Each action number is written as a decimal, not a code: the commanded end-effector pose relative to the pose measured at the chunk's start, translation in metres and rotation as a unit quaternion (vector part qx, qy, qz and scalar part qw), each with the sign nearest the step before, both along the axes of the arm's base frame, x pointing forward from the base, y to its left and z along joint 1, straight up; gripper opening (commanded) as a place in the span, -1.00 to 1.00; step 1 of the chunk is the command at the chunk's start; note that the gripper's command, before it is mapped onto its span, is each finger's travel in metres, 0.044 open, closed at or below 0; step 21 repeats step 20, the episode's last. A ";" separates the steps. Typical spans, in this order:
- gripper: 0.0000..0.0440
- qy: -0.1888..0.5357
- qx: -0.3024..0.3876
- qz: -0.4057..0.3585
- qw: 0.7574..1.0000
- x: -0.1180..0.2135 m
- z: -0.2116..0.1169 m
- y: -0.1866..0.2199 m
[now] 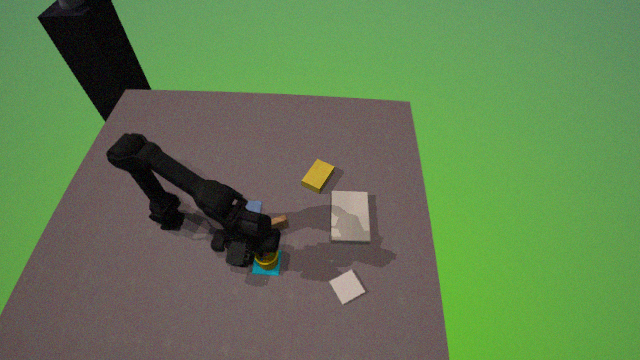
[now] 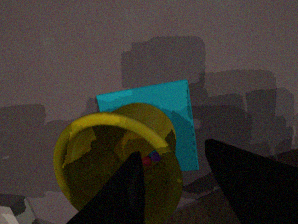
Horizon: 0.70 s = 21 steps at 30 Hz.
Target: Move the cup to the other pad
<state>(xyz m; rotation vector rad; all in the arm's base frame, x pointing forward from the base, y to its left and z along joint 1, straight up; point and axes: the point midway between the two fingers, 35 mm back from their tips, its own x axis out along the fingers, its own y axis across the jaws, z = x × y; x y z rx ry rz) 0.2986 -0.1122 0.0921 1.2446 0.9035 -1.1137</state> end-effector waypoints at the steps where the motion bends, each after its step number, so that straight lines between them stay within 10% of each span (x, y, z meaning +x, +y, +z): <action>1: -0.13 -0.009 0.004 0.000 1.000 -0.004 0.007 0.001; 13: 0.19 -0.050 0.005 -0.015 0.999 -0.012 0.046 -0.004; 21: 0.88 -0.069 0.002 -0.031 0.997 -0.014 0.069 -0.011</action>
